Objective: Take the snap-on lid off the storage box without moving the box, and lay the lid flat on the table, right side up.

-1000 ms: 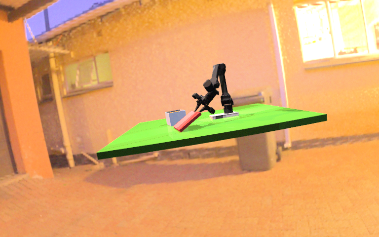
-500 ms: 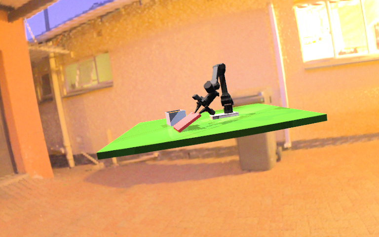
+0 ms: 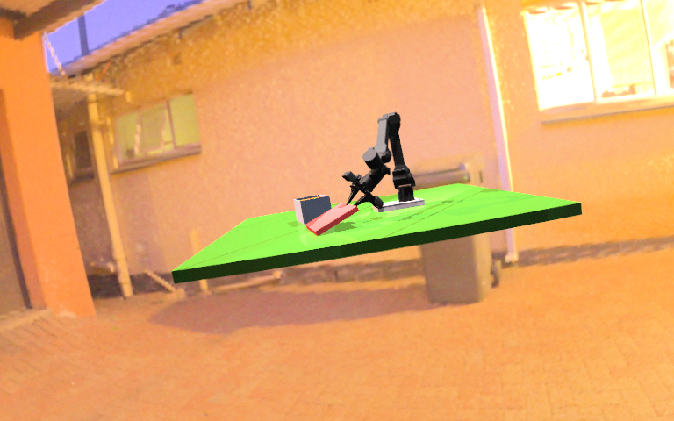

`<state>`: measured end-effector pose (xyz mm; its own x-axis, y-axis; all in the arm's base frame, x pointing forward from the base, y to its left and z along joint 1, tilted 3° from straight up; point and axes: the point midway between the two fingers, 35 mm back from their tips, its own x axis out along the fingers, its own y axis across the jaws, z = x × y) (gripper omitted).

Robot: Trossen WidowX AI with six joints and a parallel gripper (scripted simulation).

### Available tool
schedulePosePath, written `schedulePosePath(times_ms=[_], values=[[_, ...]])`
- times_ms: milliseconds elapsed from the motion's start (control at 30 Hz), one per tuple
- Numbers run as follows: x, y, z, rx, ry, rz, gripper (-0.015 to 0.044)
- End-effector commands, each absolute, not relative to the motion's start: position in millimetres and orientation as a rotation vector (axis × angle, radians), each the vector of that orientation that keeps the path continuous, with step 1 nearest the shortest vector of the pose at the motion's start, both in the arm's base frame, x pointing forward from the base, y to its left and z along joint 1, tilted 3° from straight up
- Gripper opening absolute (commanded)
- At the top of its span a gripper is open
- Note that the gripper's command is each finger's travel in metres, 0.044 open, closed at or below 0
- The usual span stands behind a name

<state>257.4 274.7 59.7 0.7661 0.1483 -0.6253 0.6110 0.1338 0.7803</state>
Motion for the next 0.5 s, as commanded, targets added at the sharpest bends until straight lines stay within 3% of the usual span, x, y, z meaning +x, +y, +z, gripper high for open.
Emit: schedulePosePath(times_ms=[0, 67, 400, 467], values=[[256, 272, 48, 1.399, 0.678, -0.391, 0.0], [256, 272, 46, 1.399, 0.678, -0.391, 0.0], [258, 275, 59, 1.4, 0.678, -0.39, 0.0262], [258, 275, 59, 1.4, 0.678, -0.39, 0.0275]])
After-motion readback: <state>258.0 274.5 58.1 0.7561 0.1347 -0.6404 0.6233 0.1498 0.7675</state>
